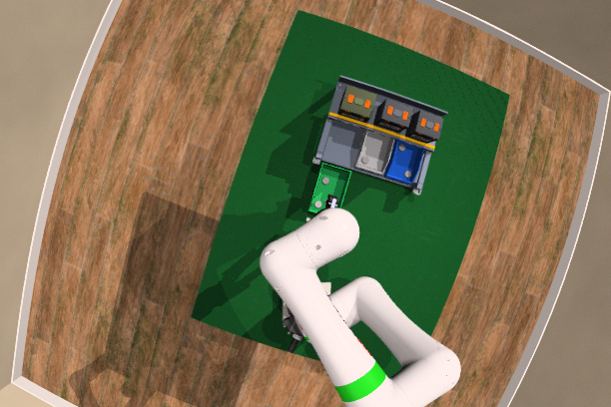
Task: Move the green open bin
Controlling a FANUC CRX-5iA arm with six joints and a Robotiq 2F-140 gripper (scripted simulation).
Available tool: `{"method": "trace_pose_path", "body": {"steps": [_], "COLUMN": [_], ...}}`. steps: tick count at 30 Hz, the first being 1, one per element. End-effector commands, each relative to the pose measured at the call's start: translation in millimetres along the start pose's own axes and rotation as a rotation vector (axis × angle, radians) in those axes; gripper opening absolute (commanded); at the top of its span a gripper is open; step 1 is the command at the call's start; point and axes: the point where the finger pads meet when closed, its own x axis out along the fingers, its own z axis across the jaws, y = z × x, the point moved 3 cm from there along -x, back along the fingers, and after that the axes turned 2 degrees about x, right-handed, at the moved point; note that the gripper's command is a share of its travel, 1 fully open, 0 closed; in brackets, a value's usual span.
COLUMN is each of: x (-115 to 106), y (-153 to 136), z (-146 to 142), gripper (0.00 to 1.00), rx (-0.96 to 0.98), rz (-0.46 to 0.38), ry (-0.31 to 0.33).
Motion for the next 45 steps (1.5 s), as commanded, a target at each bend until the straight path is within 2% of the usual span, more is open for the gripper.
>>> {"method": "trace_pose_path", "body": {"steps": [1, 45], "x": [-0.1, 6.5], "y": [-0.1, -0.1], "z": [-0.1, -0.1], "gripper": [0.57, 0.57], "rx": [0.0, 0.0], "rz": [0.0, 0.0], "ry": [0.0, 0.0]}}
